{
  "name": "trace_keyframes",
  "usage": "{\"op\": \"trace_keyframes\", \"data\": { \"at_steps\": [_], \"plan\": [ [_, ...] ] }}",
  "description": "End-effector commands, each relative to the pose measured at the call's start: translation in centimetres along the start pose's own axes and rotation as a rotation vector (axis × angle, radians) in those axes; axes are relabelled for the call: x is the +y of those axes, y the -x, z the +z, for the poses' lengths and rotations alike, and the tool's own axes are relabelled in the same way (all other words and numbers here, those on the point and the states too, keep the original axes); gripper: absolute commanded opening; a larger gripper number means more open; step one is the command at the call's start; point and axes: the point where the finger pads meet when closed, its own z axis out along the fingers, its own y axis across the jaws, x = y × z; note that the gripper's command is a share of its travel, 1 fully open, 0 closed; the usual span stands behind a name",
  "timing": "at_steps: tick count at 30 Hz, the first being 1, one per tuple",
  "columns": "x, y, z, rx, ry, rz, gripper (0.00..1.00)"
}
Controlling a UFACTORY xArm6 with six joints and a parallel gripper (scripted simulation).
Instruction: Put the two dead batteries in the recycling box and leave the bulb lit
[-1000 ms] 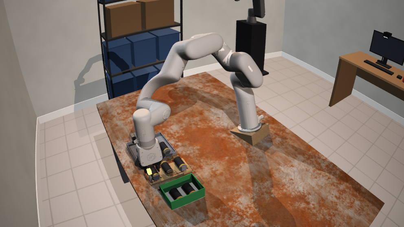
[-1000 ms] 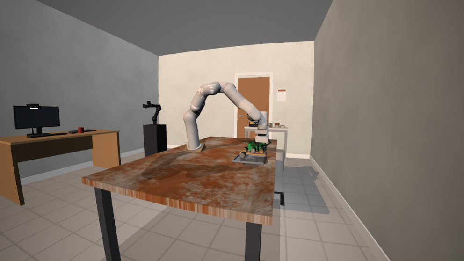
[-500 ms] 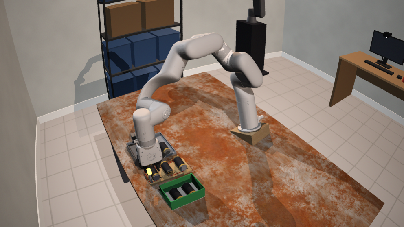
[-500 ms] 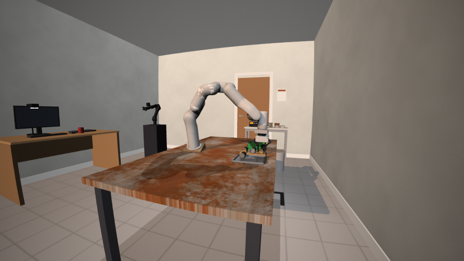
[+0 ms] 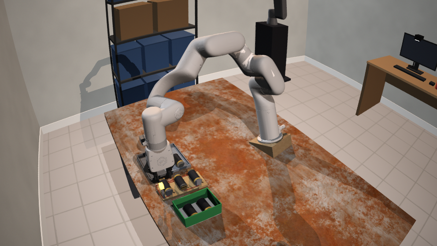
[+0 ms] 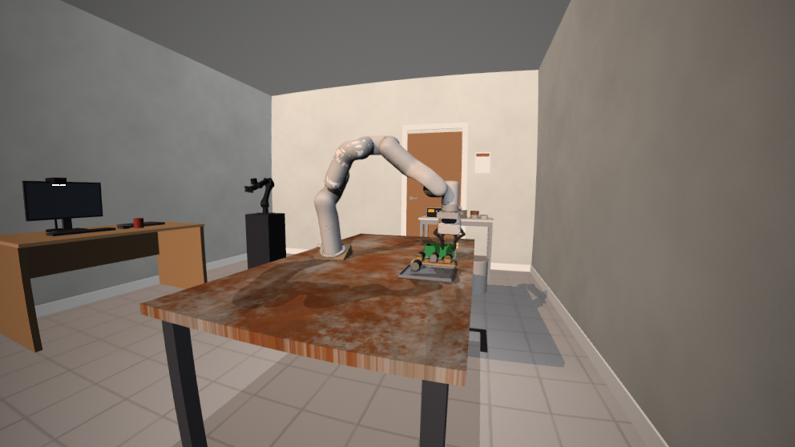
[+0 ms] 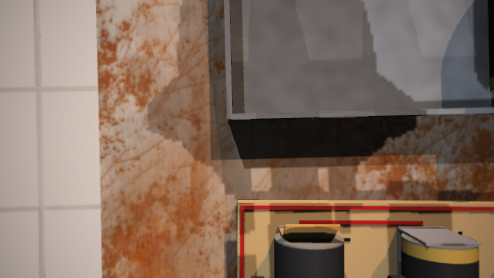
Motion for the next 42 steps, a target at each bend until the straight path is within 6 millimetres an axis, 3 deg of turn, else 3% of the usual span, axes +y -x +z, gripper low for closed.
{"op": "trace_keyframes", "data": {
  "at_steps": [1,11,42],
  "plan": [
    [-0.1,0.0,-2.5,-0.001,-0.005,0.001,0.51],
    [-0.1,0.0,-5.8,-0.001,-0.005,0.001,0.51],
    [-0.1,0.0,-6.2,-0.001,-0.005,0.001,0.51]
  ]
}}
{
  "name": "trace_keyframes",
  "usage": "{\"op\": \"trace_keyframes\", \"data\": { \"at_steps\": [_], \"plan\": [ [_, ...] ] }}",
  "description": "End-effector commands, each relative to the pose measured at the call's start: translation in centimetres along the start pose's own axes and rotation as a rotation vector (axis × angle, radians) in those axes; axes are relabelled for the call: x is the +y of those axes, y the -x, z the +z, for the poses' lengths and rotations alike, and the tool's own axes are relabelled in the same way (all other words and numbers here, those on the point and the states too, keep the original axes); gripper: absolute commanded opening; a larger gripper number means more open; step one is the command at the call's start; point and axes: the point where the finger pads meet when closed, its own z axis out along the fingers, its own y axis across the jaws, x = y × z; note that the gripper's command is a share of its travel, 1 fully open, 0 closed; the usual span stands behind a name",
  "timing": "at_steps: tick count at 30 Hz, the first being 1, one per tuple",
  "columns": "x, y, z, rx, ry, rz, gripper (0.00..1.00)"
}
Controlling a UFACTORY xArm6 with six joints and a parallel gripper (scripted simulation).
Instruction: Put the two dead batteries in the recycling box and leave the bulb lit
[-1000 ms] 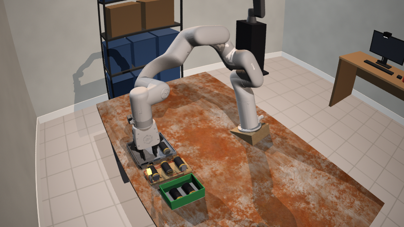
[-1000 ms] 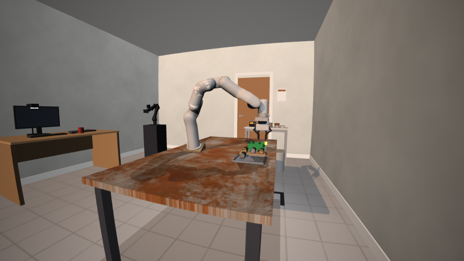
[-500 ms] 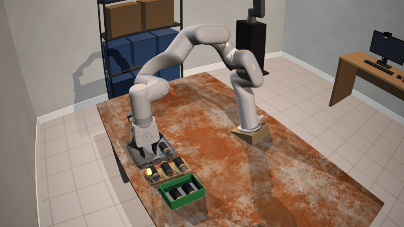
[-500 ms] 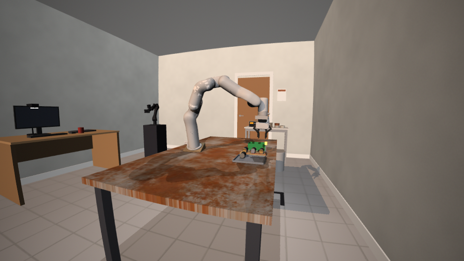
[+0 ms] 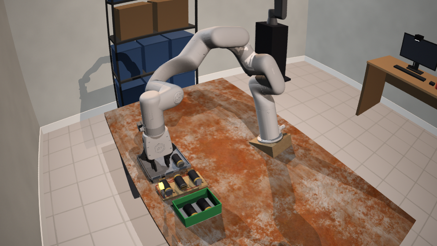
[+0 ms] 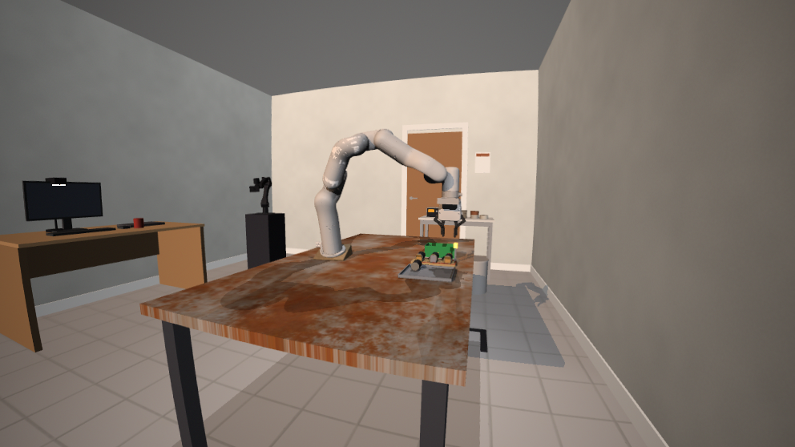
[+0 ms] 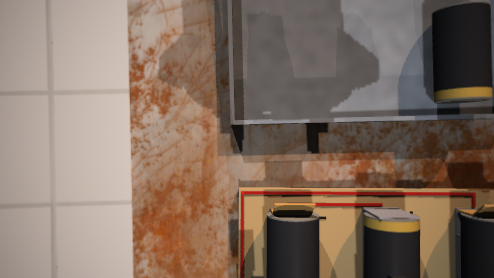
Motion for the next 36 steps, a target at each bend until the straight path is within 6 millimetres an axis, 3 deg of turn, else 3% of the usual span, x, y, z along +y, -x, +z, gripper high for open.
{"op": "trace_keyframes", "data": {
  "at_steps": [1,10,17,36],
  "plan": [
    [-0.1,0.0,-0.2,-0.001,-0.005,0.001,0.51],
    [-0.1,0.0,-0.2,-0.001,-0.005,0.001,0.51],
    [-0.1,0.0,-1.3,-0.001,-0.005,0.001,0.51],
    [-0.1,0.0,-1.4,-0.001,-0.005,0.001,0.51]
  ]
}}
